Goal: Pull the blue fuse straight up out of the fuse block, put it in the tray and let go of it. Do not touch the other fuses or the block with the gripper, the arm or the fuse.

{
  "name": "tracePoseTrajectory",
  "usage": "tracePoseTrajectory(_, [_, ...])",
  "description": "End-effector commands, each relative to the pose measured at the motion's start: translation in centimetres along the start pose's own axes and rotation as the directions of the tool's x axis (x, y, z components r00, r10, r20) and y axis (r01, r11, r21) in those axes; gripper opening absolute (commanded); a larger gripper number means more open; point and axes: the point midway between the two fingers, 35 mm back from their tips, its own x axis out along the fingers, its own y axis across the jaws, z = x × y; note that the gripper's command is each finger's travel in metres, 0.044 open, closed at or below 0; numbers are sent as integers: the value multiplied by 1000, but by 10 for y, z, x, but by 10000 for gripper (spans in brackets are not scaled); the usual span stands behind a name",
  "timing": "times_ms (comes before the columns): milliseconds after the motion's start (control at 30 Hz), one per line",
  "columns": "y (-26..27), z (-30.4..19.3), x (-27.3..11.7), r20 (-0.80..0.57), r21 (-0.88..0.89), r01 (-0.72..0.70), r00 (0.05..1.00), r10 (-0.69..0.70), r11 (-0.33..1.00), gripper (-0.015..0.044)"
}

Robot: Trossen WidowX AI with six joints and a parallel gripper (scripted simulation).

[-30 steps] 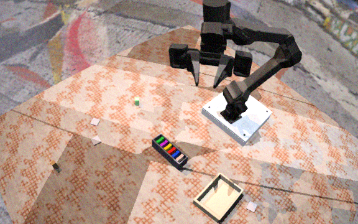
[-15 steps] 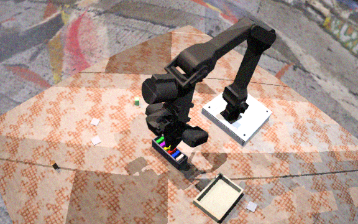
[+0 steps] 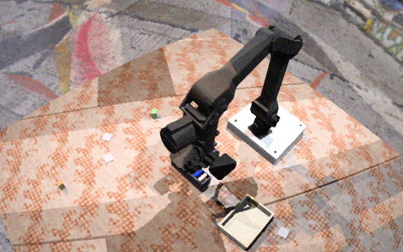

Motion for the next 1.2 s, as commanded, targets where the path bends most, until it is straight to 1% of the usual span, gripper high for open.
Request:
tracePoseTrajectory(0, [-1,-2,4,-14,-5,6,1000,-6,1000,67])
tracePoseTrajectory(1167, [-1,-4,33,-14,-5,6,1000,-6,1000,67])
